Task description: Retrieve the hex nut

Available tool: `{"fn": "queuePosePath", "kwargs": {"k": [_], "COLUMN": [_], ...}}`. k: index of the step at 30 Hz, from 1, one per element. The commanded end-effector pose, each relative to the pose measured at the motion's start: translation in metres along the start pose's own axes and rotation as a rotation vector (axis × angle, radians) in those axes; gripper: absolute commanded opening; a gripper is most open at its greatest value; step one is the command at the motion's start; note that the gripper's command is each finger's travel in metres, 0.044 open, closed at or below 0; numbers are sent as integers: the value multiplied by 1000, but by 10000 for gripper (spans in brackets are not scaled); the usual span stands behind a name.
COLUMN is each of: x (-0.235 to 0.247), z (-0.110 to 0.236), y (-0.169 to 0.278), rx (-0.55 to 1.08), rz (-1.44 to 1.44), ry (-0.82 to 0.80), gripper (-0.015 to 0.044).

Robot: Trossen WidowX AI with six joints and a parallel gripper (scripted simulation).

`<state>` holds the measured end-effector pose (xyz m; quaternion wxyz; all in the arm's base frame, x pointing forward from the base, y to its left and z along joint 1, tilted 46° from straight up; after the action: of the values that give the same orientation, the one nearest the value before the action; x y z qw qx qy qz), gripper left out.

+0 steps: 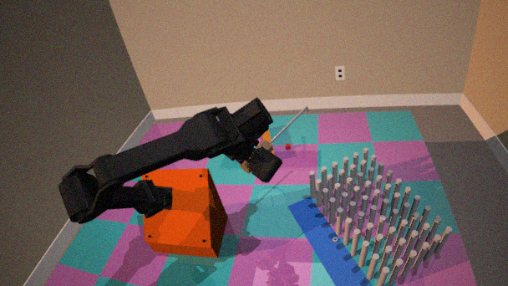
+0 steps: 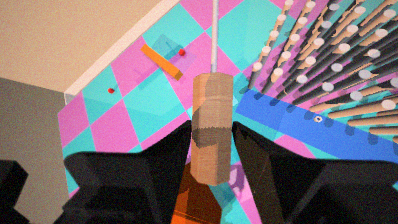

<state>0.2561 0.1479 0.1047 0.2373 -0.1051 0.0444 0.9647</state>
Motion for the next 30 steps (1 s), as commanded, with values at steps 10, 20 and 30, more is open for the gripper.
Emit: {"fn": "queuePosePath", "kwargs": {"k": [10, 20, 30], "x": [61, 119, 183], "z": [-23, -44, -64], "y": [-47, -69, -79], "rx": [-4, 21, 50], "rz": [12, 14, 27], "ry": [-61, -101, -124], "gripper": [0, 0, 0]}}
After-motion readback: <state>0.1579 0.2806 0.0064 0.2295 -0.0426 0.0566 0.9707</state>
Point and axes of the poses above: the point midway between the two fingers, 35 mm back from their tips, its own z axis back along the fingers, its own x axis across the jaws, y = z × x, the point moved 7 cm from there along z, back along the fingers, and after that the axes turned 5 degrees about z, right-handed, at the moved point
